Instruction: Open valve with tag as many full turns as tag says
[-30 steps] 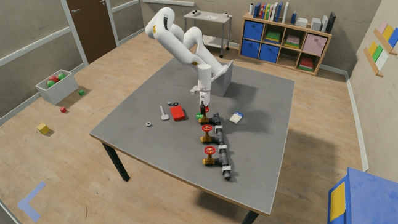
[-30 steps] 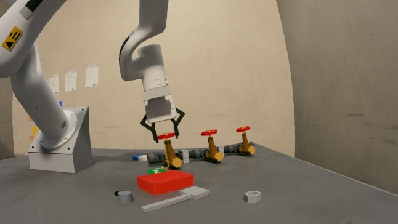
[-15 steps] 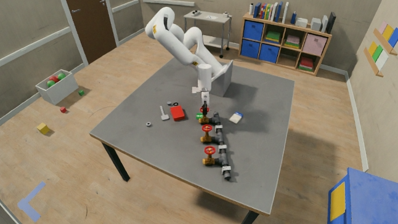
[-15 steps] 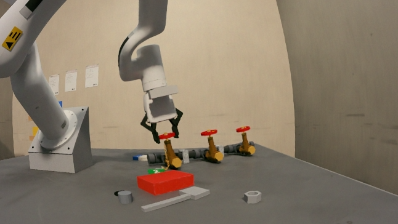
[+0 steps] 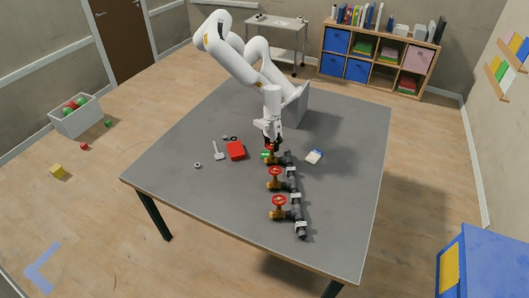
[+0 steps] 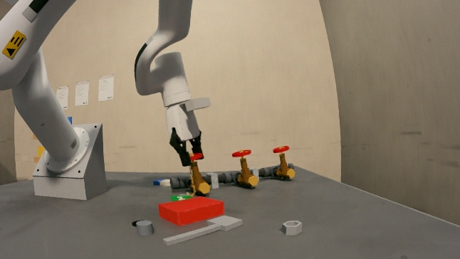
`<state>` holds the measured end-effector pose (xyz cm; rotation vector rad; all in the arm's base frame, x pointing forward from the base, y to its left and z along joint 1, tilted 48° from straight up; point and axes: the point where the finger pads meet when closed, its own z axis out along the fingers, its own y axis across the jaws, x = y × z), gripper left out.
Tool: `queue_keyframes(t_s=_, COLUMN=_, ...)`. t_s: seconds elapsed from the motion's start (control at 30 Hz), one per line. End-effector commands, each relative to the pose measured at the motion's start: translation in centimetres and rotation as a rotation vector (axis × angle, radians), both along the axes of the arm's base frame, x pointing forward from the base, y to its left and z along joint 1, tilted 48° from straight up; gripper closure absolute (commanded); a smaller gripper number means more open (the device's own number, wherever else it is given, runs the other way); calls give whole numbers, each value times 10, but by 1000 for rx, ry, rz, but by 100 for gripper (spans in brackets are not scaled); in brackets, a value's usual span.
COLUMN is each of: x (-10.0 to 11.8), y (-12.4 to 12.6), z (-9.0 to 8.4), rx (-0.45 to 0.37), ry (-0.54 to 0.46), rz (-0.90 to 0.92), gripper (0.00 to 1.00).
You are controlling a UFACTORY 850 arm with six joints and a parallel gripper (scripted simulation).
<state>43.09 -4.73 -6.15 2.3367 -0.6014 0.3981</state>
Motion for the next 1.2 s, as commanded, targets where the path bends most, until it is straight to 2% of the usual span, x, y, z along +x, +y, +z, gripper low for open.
queue_keyframes(t_s=0.0, x=1, y=1, z=0, rx=-31, ry=210, rz=181, gripper=100)
queue_keyframes(t_s=0.33, x=1, y=1, z=0, rx=-75, ry=504, rz=520, gripper=100)
queue_keyframes(t_s=0.4, x=1, y=1, z=0, rx=-75, ry=504, rz=520, gripper=100)
queue_keyframes(t_s=0.43, x=1, y=1, z=0, rx=-89, ry=594, rz=616, gripper=100)
queue_keyframes(t_s=0.9, x=1, y=1, z=0, rx=-156, ry=996, rz=1059, gripper=100)
queue_keyframes(t_s=0.97, x=1, y=1, z=0, rx=-156, ry=996, rz=1059, gripper=100)
queue_keyframes(t_s=1.0, x=1, y=1, z=0, rx=-168, ry=1090, rz=1147, gripper=100)
queue_keyframes(t_s=1.17, x=1, y=1, z=0, rx=-184, ry=1234, rz=1277, gripper=100)
